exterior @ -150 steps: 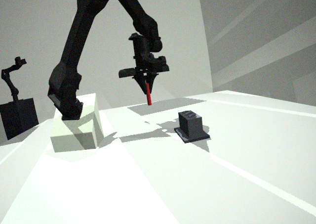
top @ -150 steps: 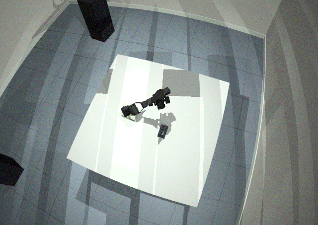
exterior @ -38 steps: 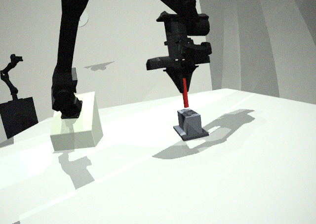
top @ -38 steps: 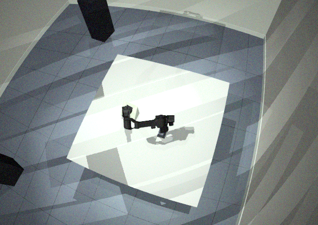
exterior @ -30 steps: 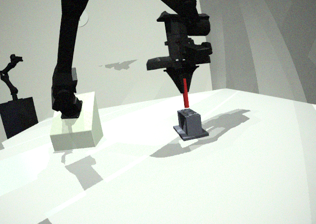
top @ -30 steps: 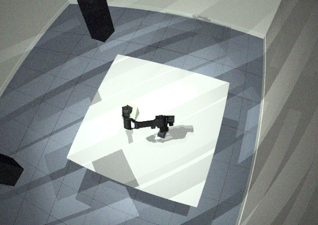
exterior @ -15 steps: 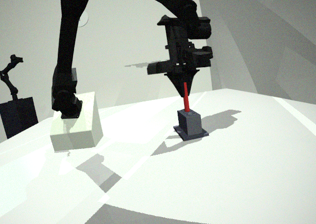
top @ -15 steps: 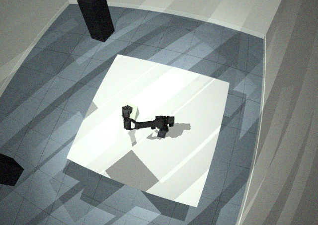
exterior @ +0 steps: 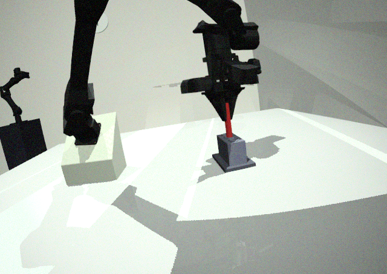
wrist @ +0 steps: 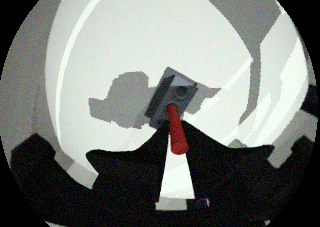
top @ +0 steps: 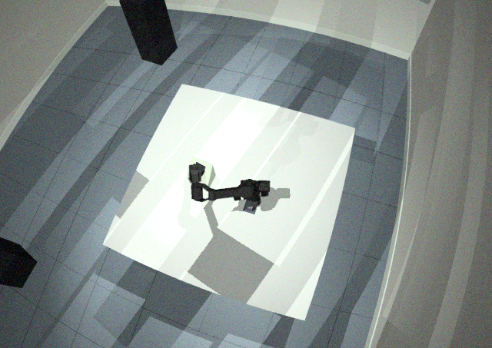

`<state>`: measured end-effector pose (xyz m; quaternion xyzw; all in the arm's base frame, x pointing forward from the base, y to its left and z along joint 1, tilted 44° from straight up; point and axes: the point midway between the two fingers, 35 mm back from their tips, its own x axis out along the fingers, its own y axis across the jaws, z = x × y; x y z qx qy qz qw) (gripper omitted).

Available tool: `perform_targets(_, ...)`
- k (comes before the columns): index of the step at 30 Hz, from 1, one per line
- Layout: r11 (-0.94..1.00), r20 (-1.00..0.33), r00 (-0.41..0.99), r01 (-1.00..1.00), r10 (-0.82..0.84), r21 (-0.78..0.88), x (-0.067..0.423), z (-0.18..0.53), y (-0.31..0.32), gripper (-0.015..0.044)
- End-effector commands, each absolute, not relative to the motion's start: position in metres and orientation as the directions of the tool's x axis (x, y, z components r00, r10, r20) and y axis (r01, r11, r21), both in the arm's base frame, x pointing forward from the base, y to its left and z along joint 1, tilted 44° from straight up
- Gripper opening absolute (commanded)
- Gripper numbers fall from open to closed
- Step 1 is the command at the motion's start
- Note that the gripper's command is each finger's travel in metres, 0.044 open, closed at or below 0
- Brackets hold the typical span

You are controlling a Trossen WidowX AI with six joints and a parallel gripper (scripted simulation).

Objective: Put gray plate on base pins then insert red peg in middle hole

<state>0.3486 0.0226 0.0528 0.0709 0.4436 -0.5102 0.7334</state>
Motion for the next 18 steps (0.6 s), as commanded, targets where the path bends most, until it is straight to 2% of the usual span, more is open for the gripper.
perform_targets(1, 0.469, -0.723, 0.085, 0.812, -0.686, -0.349, 0.3485, 0.0531, 0.0227, 0.0)
perform_targets(16, 0.468, -0.723, 0.084, 0.811, -0.686, -0.35, 0.3479, 0.0517, 0.0219, 0.0)
perform_targets(18, 0.468, -0.723, 0.084, 0.811, -0.686, -0.35, 0.3479, 0.0517, 0.0219, 0.0053)
